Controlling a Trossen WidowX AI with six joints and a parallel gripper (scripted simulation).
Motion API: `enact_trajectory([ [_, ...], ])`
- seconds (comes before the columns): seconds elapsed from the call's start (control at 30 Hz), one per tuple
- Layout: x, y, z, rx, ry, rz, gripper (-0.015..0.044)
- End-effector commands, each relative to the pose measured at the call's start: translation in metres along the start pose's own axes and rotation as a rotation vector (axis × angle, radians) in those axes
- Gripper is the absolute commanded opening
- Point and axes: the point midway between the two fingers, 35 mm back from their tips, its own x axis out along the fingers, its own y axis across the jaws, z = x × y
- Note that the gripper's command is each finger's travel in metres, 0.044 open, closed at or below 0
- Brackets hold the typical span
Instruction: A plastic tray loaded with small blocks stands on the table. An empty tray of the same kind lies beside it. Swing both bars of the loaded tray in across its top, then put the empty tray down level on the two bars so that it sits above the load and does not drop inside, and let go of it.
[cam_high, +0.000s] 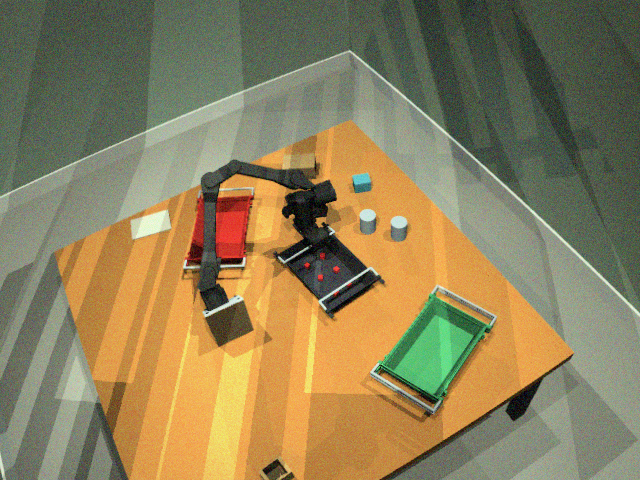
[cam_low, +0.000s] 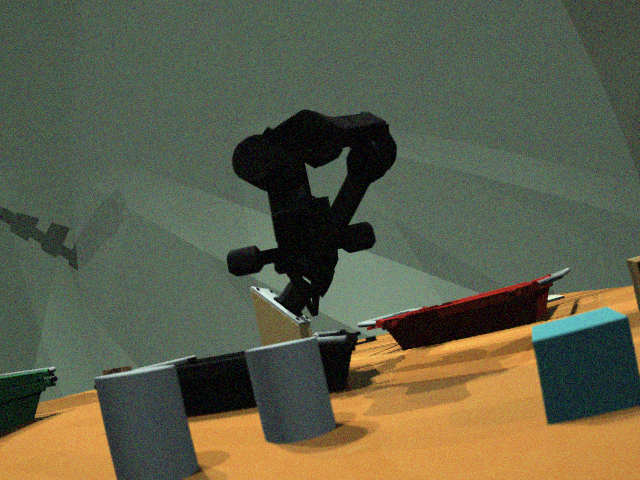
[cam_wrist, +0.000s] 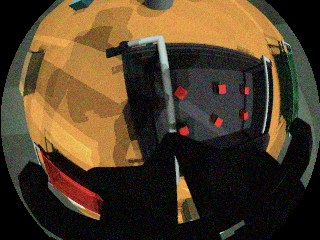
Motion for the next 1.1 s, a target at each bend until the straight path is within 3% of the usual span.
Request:
enact_trajectory([
  [0.0, 0.0, 0.0, 0.0, 0.0, 0.0, 0.0, 0.0],
  [0.87, 0.0, 0.0, 0.0, 0.0, 0.0, 0.0, 0.0],
  [1.07, 0.0, 0.0, 0.0, 0.0, 0.0, 0.0, 0.0157],
])
